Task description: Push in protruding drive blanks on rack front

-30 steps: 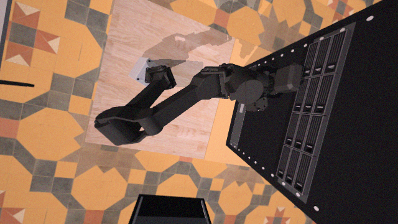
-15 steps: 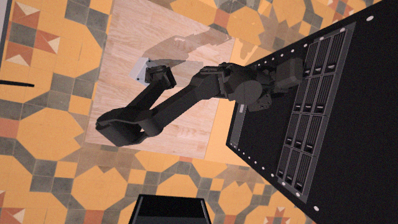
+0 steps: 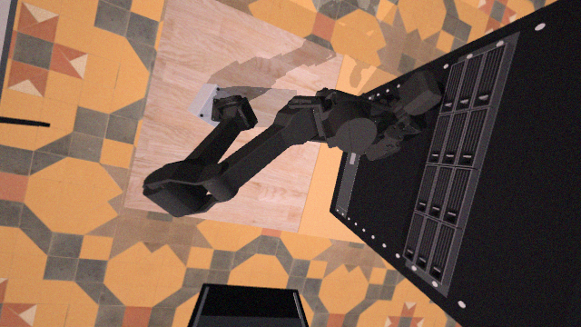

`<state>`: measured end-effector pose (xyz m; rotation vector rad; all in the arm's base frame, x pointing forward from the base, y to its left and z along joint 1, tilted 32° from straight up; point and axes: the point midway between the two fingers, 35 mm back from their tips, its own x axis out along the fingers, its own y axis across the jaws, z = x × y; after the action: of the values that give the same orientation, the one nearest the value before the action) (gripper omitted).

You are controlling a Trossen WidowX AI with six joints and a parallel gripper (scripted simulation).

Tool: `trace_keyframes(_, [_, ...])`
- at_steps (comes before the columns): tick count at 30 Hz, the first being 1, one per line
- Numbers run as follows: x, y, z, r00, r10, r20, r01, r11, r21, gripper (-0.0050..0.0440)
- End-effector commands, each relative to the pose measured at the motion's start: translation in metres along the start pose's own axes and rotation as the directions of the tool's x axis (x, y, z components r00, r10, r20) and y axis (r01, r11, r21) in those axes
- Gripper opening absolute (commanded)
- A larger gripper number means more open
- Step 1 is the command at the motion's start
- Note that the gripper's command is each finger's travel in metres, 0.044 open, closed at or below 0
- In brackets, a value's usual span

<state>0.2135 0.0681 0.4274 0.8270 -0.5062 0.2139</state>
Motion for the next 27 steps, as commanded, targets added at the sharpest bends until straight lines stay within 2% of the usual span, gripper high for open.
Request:
trace_keyframes(1, [-0.005,0.001,0.003,1.0,0.002,0.016,0.0,0.995,-0.103,-0.005])
trace_keyframes(12, [-0.012,0.004,0.003,1.0,0.009,0.026,0.001,0.927,-0.374,-0.005])
trace_keyframes(18, [-0.017,0.006,0.004,0.999,0.013,0.031,0.007,0.831,-0.556,-0.005])
trace_keyframes(24, [-0.023,0.007,0.004,0.999,0.015,0.036,0.015,0.692,-0.722,-0.005])
trace_keyframes(26, [-0.023,0.007,0.004,0.999,0.015,0.036,0.015,0.692,-0.722,-0.005])
trace_keyframes(27, [-0.024,0.007,0.004,0.999,0.015,0.036,0.017,0.665,-0.747,-0.005])
